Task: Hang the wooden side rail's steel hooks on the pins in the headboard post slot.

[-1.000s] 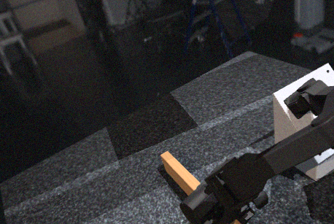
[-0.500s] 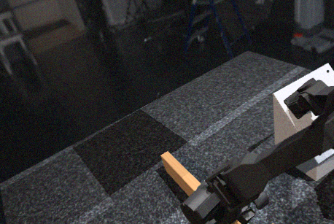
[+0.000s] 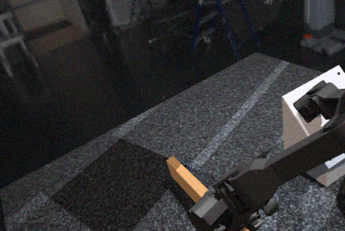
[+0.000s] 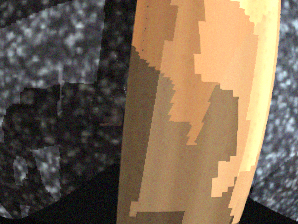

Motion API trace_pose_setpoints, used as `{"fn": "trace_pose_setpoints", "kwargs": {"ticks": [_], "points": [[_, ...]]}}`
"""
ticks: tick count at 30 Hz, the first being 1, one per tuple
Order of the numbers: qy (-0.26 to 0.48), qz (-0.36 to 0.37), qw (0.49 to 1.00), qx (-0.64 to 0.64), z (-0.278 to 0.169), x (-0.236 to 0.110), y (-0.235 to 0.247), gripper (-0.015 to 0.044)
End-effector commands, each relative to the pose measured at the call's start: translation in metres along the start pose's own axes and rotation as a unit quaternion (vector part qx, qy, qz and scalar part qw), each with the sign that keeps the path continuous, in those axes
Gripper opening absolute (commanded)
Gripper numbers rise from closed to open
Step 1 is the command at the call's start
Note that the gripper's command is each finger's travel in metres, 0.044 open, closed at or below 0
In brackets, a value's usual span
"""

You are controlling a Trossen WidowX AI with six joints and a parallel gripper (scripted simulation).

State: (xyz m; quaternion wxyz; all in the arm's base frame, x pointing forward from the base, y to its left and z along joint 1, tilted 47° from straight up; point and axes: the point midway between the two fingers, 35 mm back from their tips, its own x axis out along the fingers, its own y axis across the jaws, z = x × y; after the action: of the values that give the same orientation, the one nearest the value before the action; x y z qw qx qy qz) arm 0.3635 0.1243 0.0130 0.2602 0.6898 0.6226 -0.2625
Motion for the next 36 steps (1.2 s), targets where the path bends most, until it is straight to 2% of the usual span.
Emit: {"fn": "trace_pose_setpoints", "kwargs": {"ticks": [1, 36], "points": [[0.001, 0.005, 1.0, 0.002, -0.0012, -0.0036, 0.0034, 0.0], [0.001, 0.005, 1.0, 0.002, -0.0051, -0.0037, 0.0016, 0.0]]}}
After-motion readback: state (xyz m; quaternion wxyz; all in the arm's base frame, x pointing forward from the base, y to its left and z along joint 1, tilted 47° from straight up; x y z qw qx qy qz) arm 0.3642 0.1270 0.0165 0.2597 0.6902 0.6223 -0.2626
